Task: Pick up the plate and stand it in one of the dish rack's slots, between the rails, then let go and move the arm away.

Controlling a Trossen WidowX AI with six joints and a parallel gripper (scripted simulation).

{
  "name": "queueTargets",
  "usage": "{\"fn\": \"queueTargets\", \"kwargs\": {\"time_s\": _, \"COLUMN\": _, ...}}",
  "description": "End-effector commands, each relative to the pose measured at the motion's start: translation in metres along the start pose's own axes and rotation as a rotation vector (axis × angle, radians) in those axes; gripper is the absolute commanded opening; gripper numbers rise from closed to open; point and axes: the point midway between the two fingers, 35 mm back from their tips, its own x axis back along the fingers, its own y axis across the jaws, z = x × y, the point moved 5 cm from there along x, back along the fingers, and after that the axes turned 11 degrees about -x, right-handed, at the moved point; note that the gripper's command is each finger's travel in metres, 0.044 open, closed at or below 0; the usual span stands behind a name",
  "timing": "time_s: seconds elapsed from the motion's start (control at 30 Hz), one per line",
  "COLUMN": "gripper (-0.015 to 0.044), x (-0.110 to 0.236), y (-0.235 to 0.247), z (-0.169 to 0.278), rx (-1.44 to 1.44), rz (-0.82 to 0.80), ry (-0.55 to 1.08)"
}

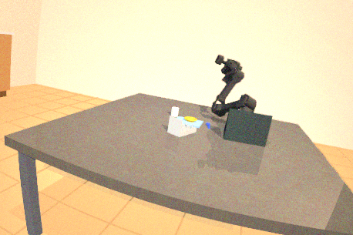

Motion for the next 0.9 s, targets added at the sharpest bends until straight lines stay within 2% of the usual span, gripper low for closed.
{"fn": "queueTargets", "kwargs": {"time_s": 0.0, "gripper": 0.04, "x": 0.0, "y": 0.0, "z": 0.001, "rx": 0.003, "rz": -0.001, "ry": 0.004}}
{"fn": "queueTargets", "kwargs": {"time_s": 0.43, "gripper": 0.04, "x": 0.019, "y": 0.009, "z": 0.092, "rx": 0.239, "rz": -0.02, "ry": 0.298}}
{"fn": "queueTargets", "kwargs": {"time_s": 0.87, "gripper": 0.04, "x": 0.051, "y": -0.026, "z": 0.171, "rx": 0.531, "rz": 0.042, "ry": 0.572}}
